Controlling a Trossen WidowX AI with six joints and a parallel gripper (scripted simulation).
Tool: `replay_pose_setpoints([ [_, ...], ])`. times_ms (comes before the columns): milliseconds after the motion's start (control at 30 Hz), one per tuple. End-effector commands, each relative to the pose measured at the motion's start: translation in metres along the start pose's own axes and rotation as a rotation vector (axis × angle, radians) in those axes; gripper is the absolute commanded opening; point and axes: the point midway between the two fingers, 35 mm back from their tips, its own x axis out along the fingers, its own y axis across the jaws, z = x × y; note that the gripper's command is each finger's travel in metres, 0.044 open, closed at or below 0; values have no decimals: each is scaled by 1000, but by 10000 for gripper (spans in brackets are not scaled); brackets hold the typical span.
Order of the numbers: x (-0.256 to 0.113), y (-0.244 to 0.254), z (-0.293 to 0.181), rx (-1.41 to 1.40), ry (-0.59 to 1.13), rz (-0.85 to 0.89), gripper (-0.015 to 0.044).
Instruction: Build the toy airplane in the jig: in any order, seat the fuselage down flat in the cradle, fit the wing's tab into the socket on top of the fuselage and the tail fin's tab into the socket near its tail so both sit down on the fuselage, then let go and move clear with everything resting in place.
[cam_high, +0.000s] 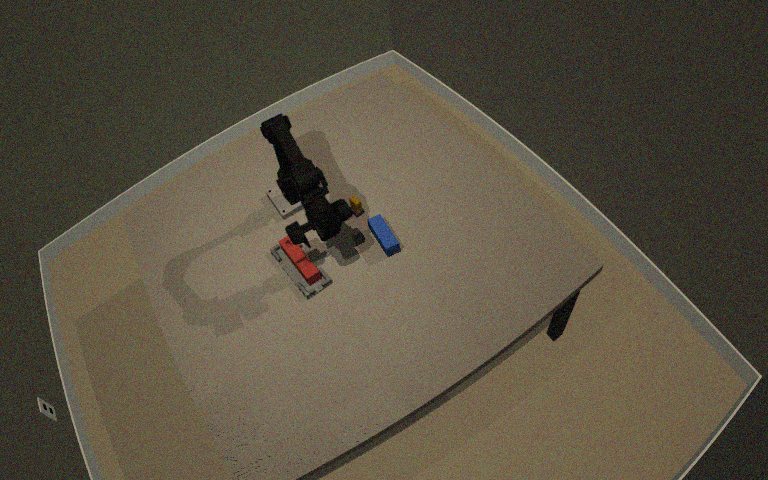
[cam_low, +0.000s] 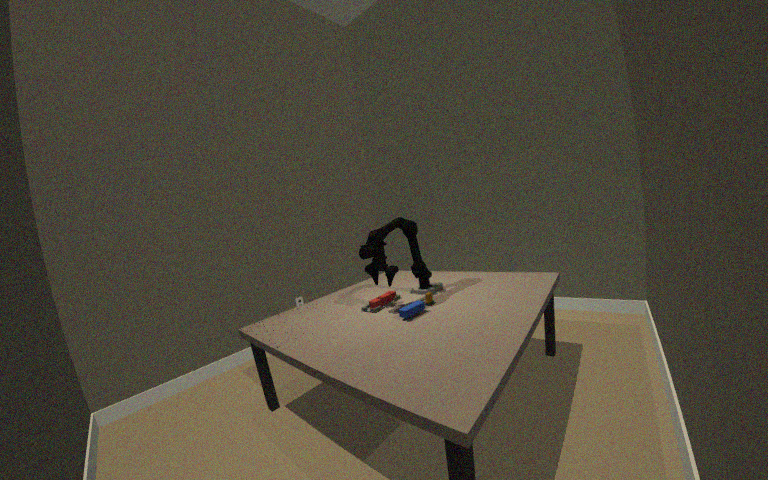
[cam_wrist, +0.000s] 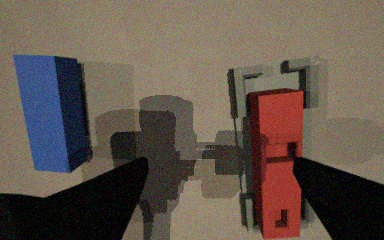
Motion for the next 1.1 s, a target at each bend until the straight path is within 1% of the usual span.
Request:
replay_pose_setpoints([
  [0,-1,50,17,-14,-17,11,440],
  [200,4,146,20,33,1,31,440],
  [300,7,176,15,67,15,34,440],
  [533,9,182,14,75,17,35,440],
  [667,40,183,13,75,17,35,440],
  [800,43,183,13,75,17,35,440],
  [900,56,184,13,75,17,34,440],
  [1067,61,184,13,75,17,34,440],
])
